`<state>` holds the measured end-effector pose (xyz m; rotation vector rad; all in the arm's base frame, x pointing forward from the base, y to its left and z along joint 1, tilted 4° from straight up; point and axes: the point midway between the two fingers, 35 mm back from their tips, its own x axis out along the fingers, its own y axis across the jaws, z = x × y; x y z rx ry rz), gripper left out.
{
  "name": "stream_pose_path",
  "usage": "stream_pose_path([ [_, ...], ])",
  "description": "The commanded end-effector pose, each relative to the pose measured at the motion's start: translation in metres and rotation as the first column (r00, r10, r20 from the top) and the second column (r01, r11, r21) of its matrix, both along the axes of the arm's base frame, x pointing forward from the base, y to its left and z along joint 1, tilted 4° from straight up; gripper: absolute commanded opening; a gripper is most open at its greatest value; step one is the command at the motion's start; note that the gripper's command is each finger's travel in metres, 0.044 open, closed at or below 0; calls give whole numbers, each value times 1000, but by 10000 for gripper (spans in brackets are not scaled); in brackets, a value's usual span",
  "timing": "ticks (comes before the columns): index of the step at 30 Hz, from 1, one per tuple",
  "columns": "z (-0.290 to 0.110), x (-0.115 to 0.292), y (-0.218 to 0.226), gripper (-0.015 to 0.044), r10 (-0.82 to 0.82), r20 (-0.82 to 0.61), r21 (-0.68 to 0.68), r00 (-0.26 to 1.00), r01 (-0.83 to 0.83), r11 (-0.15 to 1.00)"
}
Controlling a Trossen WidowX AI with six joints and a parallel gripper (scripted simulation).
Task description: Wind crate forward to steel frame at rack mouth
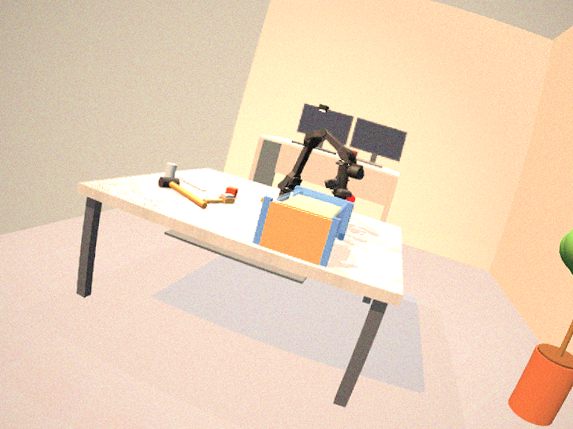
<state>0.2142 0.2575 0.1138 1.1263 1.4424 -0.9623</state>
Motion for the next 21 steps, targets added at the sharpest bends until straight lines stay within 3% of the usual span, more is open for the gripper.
stream_pose_path([
  [1,-4,0,0,0,17,-1,-4,1000,-17,1000],
  [21,-4,4,1,0,-67,-6,-8,998,67,998],
])
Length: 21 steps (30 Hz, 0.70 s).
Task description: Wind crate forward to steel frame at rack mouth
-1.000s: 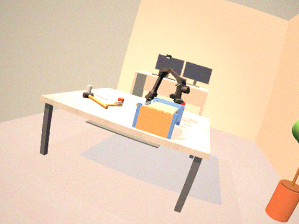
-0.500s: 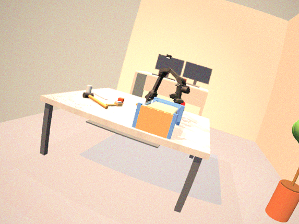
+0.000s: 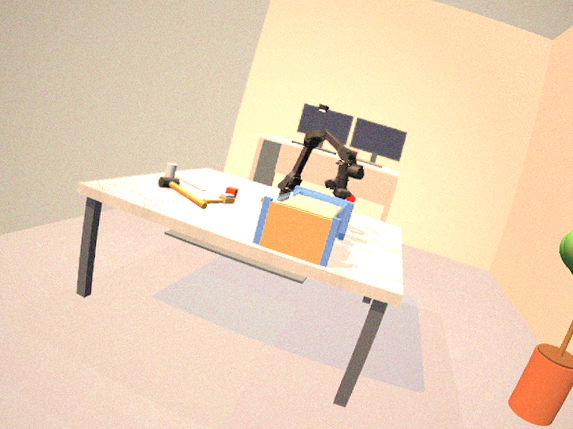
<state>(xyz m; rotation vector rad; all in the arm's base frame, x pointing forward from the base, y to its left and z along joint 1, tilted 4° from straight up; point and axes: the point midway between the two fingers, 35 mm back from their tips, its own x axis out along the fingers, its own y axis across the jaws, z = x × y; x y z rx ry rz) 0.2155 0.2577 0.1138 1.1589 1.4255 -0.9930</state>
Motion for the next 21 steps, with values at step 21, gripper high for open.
stream_pose_path([
  [21,-4,-4,-1,0,126,6,-1,992,-126,992],
])
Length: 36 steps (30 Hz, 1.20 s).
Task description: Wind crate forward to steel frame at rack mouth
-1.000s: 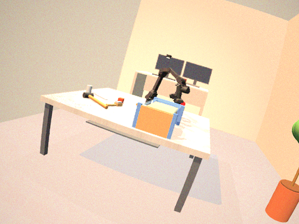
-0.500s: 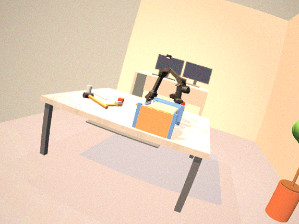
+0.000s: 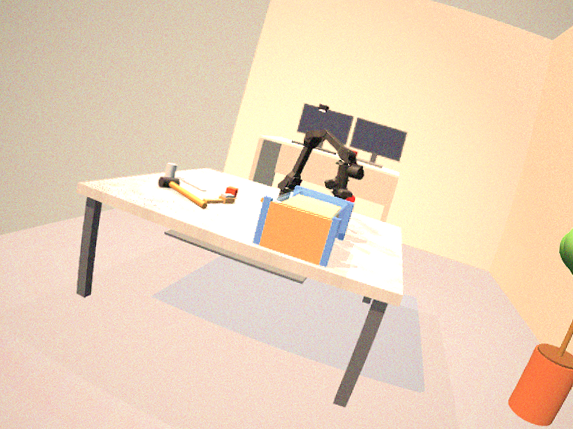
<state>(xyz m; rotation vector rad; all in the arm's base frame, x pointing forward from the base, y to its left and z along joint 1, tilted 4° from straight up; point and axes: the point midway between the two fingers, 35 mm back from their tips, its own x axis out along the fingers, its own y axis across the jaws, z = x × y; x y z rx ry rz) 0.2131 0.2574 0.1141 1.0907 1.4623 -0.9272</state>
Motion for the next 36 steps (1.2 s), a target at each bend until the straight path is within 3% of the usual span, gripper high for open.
stream_pose_path([
  [1,-4,-2,-1,0,53,3,-3,999,-53,999],
  [36,-4,2,1,0,-61,-5,-8,998,61,998],
])
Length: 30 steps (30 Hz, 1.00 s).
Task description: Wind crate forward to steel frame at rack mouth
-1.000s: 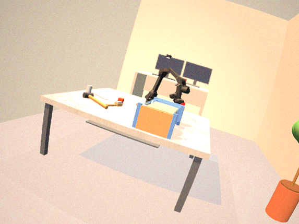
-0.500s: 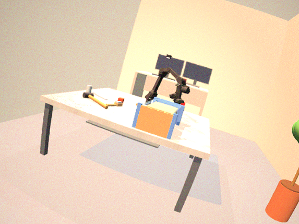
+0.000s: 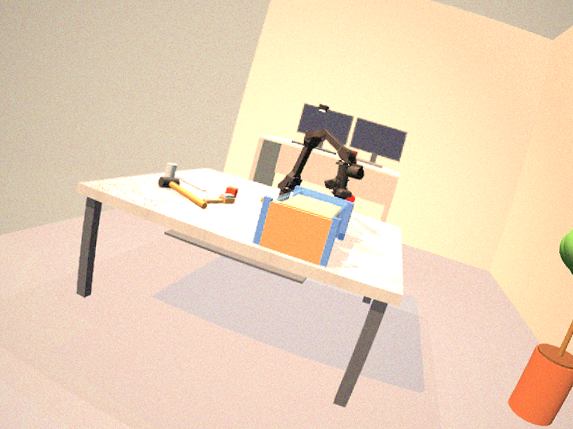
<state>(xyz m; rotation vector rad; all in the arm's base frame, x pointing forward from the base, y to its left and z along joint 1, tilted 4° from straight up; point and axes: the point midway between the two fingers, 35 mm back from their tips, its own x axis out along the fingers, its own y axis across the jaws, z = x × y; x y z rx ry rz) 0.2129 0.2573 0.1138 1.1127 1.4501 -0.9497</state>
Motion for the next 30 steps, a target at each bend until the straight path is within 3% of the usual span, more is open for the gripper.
stream_pose_path([
  [1,-4,3,1,0,-52,-4,-7,999,52,999],
  [30,-4,4,2,0,-67,-5,-8,998,67,998],
])
